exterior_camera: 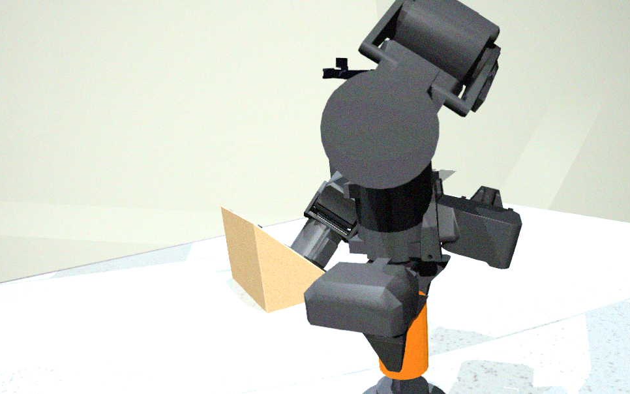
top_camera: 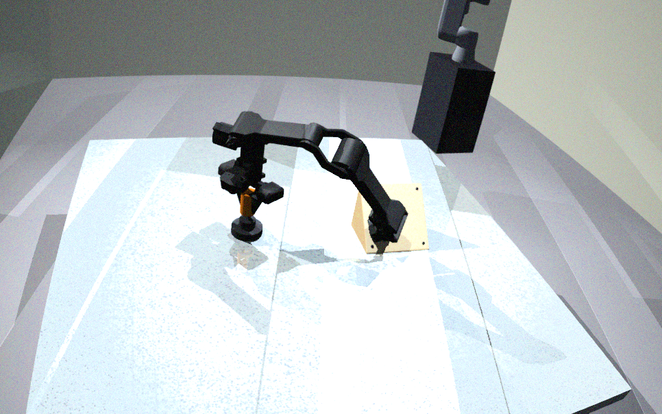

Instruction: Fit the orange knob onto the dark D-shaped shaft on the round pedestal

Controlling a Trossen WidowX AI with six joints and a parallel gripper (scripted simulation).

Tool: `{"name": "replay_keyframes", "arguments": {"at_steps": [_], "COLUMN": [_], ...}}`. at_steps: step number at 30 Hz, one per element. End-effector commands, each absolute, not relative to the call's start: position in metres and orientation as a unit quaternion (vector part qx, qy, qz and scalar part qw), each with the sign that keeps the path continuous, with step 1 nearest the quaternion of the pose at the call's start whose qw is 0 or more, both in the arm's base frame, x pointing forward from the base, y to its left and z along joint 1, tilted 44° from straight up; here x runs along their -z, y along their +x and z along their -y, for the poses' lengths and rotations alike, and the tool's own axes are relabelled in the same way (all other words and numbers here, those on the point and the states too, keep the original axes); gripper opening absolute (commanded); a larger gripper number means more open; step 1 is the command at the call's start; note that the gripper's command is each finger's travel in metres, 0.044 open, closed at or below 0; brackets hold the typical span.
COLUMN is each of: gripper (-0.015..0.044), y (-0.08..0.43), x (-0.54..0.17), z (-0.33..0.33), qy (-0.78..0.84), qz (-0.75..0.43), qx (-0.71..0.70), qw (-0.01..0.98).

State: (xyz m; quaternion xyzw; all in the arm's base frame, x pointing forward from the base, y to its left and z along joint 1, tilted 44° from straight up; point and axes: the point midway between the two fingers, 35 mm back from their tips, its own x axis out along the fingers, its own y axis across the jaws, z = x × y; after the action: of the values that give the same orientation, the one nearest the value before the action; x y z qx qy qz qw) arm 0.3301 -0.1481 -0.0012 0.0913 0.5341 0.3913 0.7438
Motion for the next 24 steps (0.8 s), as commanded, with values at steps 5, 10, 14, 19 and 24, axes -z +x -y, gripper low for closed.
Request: {"name": "replay_keyframes", "arguments": {"at_steps": [5,10,14,19,24], "gripper": [0.0000,0.0000,0.0000,0.0000,0.0000], "y": [0.3297,0.3280,0.3279,0.3281,0.3291], "x": [0.0042,0.0045,0.0040,0.0041,0.0013], "z": [0.1472,0.1461,0.1458,0.1450,0.1475], "qy": [0.090,0.090,0.090,0.090,0.090], "qz": [-0.533,-0.533,-0.533,-0.533,-0.533], "qx": [-0.391,-0.391,-0.391,-0.391,-0.391], "qw": [0.745,0.745,0.745,0.745,0.745]}}
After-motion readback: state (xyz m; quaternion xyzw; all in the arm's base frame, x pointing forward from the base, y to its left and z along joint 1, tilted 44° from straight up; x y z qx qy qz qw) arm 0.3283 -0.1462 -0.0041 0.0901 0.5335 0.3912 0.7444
